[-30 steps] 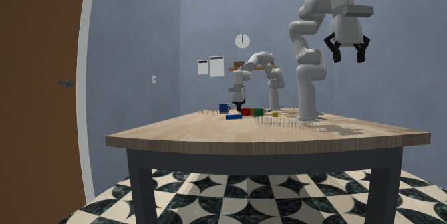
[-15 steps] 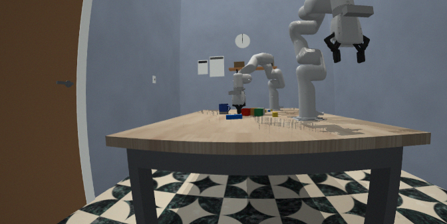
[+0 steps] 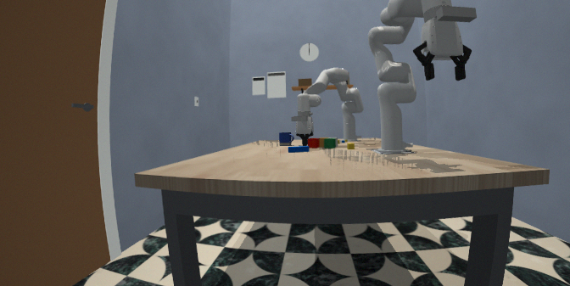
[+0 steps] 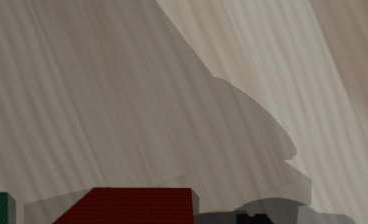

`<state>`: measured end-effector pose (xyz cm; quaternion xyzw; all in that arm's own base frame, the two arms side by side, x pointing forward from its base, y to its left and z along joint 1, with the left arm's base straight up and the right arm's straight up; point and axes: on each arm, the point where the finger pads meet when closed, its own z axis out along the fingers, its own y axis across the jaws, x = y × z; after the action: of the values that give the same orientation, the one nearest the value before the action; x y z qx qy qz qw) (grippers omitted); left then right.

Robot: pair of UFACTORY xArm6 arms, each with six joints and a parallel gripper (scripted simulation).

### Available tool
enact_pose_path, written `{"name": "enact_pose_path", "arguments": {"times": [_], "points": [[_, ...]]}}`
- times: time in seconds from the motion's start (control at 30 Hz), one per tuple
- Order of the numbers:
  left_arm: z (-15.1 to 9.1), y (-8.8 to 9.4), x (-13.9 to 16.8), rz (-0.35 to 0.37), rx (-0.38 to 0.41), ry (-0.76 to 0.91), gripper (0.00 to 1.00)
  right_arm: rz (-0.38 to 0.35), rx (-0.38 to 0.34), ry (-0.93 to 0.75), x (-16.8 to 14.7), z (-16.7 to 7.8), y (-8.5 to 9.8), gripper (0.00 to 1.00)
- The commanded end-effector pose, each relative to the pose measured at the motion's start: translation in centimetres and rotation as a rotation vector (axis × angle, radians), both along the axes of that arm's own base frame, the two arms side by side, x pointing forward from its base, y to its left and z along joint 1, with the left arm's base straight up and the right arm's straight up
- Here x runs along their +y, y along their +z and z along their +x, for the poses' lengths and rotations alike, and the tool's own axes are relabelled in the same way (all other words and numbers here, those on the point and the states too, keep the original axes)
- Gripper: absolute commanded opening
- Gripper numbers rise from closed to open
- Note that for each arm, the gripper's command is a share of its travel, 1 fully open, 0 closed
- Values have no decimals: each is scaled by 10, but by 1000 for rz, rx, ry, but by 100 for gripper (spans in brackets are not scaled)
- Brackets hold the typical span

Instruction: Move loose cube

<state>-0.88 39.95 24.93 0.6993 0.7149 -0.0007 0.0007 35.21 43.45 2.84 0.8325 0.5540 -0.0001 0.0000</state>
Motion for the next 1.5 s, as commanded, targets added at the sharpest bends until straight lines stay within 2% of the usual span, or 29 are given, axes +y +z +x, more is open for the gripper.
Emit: {"name": "enact_pose_path", "arguments": {"times": [0.0,1.47], "points": [[0,1,0,2,0,0,100,2,-2,0,1,0,1,0],[0,1,0,2,0,0,100,2,-2,0,4,-7,1,0]]}}
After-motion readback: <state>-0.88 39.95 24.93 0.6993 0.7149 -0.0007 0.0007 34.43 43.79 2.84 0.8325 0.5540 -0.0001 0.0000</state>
